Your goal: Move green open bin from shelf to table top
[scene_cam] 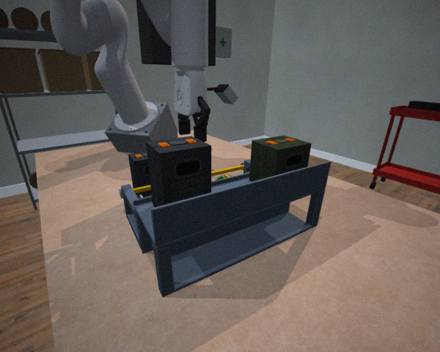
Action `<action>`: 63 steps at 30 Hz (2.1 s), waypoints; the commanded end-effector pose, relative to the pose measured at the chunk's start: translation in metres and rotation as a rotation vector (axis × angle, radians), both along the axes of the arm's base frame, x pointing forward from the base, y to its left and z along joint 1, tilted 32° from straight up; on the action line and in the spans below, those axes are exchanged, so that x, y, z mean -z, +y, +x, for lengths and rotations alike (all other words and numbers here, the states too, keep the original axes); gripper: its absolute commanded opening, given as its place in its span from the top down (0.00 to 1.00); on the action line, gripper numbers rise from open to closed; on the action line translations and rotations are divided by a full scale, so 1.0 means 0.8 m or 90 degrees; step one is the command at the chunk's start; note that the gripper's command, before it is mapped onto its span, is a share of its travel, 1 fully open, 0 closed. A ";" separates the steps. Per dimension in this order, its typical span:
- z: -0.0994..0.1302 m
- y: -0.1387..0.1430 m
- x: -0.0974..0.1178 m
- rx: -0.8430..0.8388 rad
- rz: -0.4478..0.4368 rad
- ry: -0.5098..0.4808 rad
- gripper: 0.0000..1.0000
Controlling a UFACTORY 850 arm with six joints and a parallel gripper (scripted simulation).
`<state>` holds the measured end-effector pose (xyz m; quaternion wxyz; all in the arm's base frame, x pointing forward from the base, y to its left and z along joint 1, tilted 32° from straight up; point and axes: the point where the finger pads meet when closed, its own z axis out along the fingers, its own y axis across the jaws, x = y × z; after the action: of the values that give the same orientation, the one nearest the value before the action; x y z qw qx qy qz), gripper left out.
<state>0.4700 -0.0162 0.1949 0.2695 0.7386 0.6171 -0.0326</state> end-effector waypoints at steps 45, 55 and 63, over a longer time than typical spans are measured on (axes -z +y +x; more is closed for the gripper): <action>0.010 -0.016 0.030 0.000 -0.001 -0.001 0.00; 0.010 -0.014 0.027 0.000 -0.001 -0.001 0.00; 0.010 -0.014 0.027 0.000 -0.001 -0.001 0.00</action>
<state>0.4771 -0.0278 0.1724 0.2698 0.7383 0.6173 -0.0331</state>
